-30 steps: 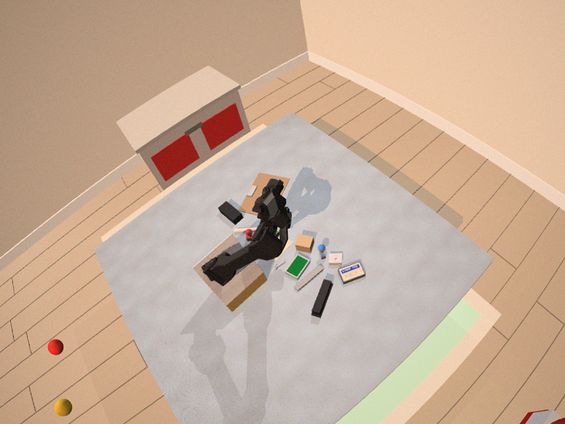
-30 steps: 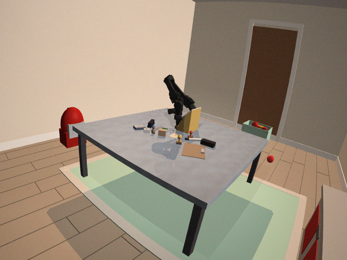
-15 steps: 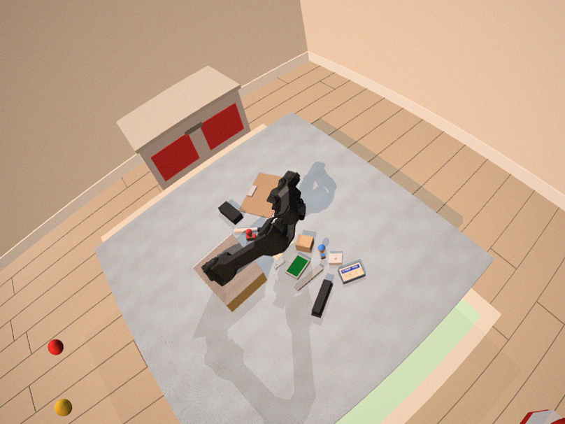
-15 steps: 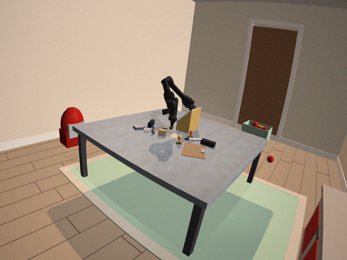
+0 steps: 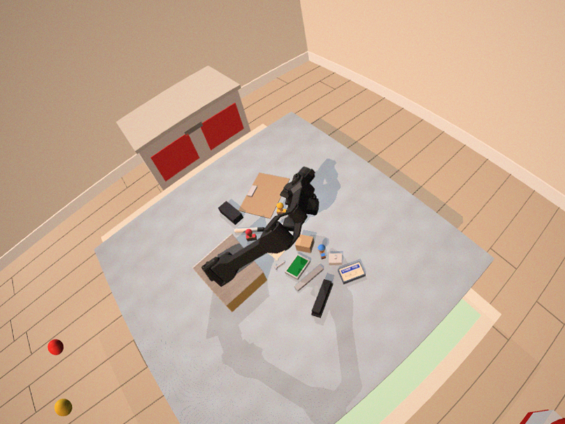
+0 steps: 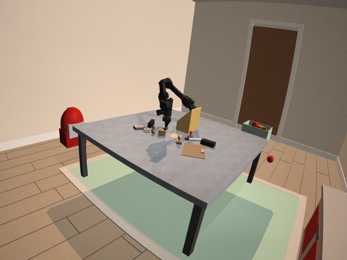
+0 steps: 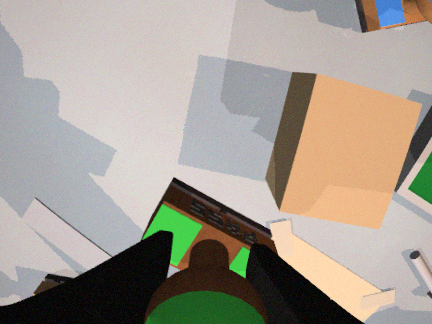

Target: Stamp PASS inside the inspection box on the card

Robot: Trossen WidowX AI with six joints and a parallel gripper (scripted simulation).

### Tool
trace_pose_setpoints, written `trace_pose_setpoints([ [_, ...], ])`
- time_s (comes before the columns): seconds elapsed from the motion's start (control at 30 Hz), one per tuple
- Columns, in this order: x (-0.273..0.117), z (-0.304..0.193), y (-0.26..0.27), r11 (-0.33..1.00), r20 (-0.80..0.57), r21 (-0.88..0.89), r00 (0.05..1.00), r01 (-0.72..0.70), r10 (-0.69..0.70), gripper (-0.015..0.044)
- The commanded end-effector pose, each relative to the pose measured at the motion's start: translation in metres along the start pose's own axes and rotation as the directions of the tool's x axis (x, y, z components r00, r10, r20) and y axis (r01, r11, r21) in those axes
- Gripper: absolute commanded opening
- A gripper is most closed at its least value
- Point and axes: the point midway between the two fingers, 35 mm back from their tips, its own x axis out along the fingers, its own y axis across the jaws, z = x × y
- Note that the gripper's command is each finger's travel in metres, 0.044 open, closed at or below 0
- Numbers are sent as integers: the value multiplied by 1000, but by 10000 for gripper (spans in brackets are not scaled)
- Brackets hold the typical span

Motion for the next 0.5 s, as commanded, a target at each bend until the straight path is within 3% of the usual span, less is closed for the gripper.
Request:
trace_pose_setpoints([
  [0.0,-2,4,3,1000,6,-7,1000,-3,3,0],
  [0.47,21,4,5,1000,5,-8,1000,-4,4,0],
])
